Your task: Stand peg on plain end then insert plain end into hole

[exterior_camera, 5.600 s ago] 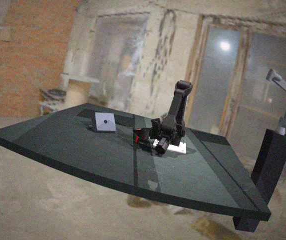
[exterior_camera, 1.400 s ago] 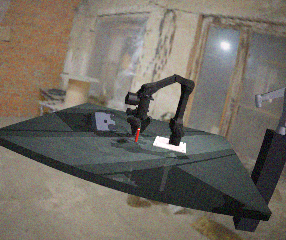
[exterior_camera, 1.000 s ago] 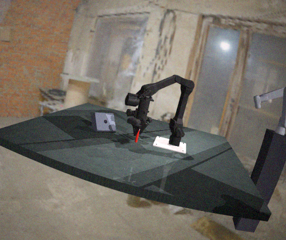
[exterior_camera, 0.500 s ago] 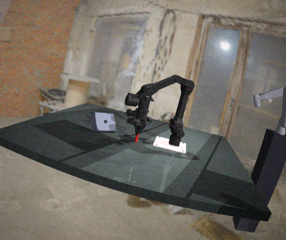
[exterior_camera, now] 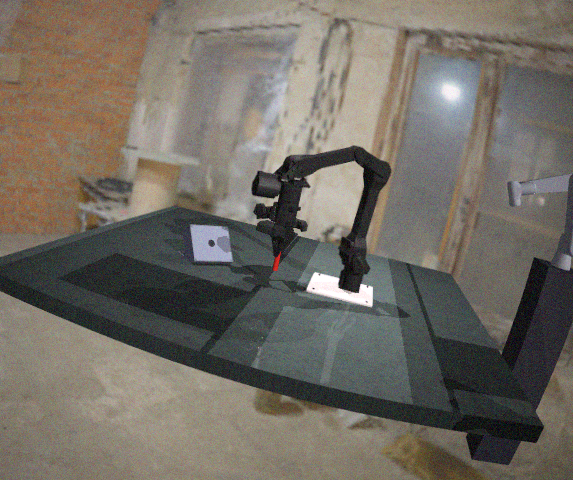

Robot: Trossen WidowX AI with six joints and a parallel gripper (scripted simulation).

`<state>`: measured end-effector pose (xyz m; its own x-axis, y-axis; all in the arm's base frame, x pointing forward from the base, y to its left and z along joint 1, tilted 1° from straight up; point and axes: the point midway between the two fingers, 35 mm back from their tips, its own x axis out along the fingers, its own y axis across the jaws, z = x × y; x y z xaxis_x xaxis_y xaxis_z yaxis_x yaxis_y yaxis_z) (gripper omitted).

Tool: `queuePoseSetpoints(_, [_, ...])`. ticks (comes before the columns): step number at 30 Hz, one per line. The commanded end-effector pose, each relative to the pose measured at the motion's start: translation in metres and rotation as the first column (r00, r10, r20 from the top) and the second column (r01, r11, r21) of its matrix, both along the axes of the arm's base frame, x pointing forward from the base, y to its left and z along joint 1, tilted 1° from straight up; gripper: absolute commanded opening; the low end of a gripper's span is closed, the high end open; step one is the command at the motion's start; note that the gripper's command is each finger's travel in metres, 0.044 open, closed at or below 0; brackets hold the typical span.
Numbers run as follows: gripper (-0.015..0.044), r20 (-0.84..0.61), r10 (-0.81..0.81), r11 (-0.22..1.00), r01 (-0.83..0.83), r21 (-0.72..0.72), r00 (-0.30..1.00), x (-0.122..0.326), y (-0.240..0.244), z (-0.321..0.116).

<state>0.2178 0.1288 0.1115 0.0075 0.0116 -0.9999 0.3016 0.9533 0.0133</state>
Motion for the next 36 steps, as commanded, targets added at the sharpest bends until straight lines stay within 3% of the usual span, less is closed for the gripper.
queuePoseSetpoints(1, [0.0000, 0.007, 0.006, 1.000, -0.006, 0.009, 1.000, 0.001, 0.001, 0.014])
queuePoseSetpoints(10, [0.0000, 0.005, 0.008, 1.000, -0.008, 0.010, 1.000, 0.000, -0.002, 0.039])
queuePoseSetpoints(36, [0.0000, 0.111, 0.166, 0.970, -0.142, -0.197, 0.980, 0.030, 0.000, 0.032])
